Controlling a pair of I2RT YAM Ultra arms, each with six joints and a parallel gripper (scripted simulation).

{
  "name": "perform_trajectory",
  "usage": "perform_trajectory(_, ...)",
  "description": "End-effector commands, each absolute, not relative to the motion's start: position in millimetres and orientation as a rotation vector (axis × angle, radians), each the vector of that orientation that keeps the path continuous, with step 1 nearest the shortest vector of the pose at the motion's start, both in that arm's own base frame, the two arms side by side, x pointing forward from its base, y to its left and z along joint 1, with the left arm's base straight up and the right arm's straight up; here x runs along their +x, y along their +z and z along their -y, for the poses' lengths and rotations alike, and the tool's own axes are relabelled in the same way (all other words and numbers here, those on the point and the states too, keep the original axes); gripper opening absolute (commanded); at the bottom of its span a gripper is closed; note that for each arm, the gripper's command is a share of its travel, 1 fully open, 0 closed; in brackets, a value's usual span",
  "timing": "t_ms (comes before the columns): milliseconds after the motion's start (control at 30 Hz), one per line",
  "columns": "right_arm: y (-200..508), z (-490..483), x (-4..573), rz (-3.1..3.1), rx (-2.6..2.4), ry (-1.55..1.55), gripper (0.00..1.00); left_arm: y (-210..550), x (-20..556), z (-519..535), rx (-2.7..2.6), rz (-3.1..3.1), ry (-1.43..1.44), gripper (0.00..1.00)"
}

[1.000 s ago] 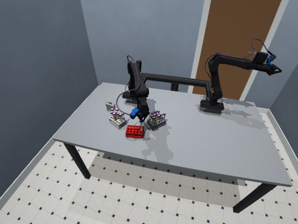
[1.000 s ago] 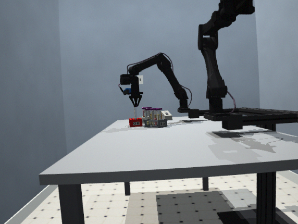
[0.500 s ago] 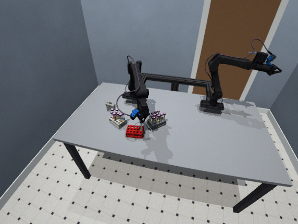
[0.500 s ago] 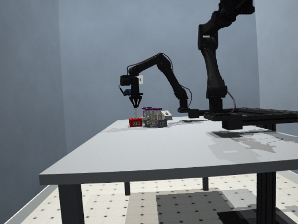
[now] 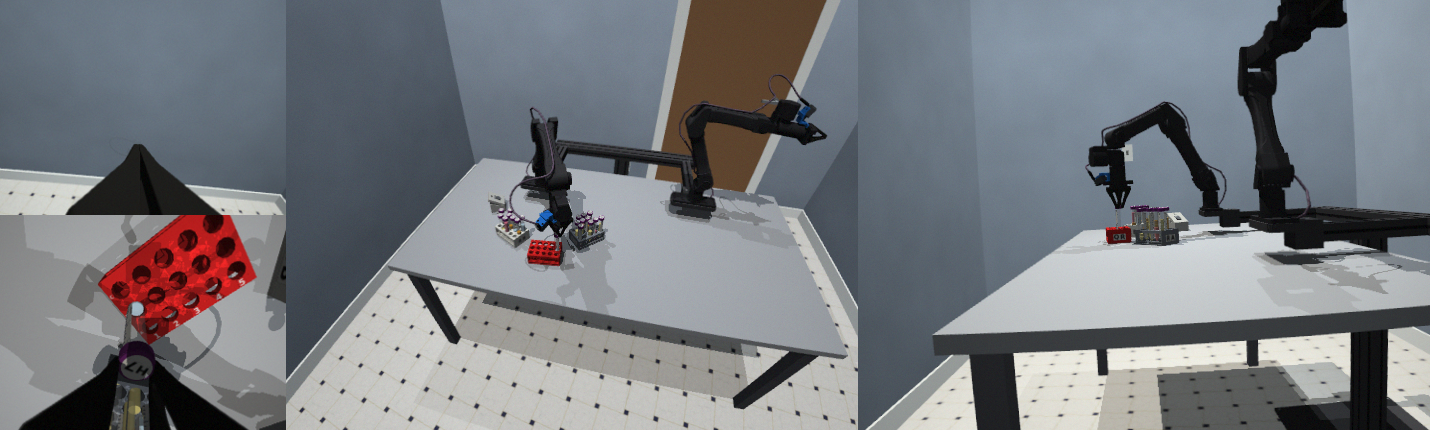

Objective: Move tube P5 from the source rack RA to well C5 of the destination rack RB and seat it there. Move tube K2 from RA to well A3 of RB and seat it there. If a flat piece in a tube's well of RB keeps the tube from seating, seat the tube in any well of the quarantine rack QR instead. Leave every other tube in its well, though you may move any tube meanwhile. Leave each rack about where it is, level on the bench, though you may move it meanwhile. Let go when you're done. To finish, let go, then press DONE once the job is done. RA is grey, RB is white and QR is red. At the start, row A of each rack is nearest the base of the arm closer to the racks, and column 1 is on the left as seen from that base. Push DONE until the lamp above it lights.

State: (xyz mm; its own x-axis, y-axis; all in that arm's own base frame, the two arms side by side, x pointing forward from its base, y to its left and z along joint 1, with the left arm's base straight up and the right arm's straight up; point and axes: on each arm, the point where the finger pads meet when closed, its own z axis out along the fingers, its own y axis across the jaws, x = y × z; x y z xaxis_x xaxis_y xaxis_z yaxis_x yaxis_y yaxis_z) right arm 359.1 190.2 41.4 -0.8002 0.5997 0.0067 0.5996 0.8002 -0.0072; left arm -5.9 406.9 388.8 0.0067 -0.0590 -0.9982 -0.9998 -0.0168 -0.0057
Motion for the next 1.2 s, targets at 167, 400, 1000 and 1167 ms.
perform_trajectory(167, 33, -183, 362, 2.975, -1.003, 0.018, 0.0, 416, -7, -398, -1.221, -1.202, 1.221, 0.0)
perform_trajectory(400, 40, -184, 365, 2.993, -1.01, -0.012, 0.0, 416, -7, -398, -1.221, -1.202, 1.221, 0.0)
perform_trajectory(1000, 34, -189, 364, 2.986, -0.999, -0.011, 0.0, 416, -7, -398, -1.221, -1.202, 1.221, 0.0)
perform_trajectory(1167, 34, -189, 364, 2.986, -0.999, -0.011, 0.0, 416, -7, -398, -1.221, -1.202, 1.221, 0.0)
